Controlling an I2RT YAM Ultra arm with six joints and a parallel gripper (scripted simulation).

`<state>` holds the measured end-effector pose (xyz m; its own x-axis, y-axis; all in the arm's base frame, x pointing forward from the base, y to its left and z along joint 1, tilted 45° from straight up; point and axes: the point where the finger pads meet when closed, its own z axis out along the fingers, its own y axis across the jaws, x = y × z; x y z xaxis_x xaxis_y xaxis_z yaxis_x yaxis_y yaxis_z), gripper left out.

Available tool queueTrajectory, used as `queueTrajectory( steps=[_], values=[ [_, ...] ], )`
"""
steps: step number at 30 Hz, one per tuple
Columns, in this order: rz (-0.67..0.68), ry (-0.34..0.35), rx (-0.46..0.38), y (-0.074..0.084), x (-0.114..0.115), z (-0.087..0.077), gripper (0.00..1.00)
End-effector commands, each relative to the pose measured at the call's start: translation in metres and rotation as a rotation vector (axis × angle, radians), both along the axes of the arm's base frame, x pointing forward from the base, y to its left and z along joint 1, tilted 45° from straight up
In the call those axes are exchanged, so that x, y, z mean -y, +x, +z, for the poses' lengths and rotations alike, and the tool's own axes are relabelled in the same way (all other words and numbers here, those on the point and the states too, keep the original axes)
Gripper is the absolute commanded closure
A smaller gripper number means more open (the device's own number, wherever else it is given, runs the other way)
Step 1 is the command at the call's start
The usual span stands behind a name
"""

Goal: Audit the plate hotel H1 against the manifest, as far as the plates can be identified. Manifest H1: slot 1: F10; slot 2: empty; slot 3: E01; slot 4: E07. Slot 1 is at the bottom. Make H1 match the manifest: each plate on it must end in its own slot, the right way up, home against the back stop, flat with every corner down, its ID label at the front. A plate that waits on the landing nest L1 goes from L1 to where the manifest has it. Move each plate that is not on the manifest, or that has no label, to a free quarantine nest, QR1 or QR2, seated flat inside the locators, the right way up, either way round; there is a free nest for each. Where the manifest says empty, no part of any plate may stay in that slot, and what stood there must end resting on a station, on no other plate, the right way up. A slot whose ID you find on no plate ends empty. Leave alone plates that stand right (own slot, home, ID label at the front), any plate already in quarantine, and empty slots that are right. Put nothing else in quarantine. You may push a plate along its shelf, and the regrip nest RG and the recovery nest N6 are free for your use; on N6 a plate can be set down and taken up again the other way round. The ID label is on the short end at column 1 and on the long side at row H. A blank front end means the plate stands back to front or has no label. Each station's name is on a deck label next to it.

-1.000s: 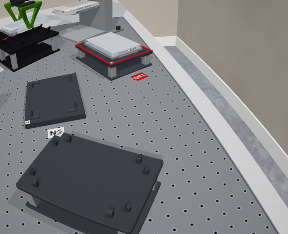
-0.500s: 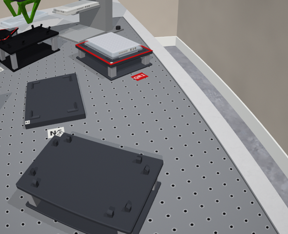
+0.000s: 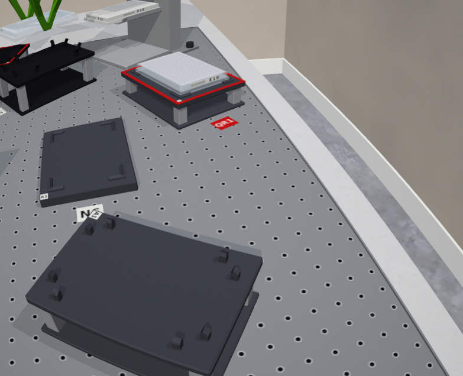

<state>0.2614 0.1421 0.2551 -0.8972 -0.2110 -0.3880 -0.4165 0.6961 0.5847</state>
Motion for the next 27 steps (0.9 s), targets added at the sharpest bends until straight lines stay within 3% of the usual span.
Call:
queueTrajectory(
  steps=[1,15,21,22,27],
  values=[
    [-0.006,0.003,0.017,0.001,0.005,0.008,0.14],
    [-0.006,0.002,0.016,-0.005,0.029,0.032,0.14],
    [-0.006,-0.002,0.070,0.004,0.037,0.041,0.14],
    [-0.003,0.003,0.009,-0.007,0.038,0.040,0.14],
    [-0.003,0.003,0.009,-0.009,0.047,0.049,0.14]
  ],
)
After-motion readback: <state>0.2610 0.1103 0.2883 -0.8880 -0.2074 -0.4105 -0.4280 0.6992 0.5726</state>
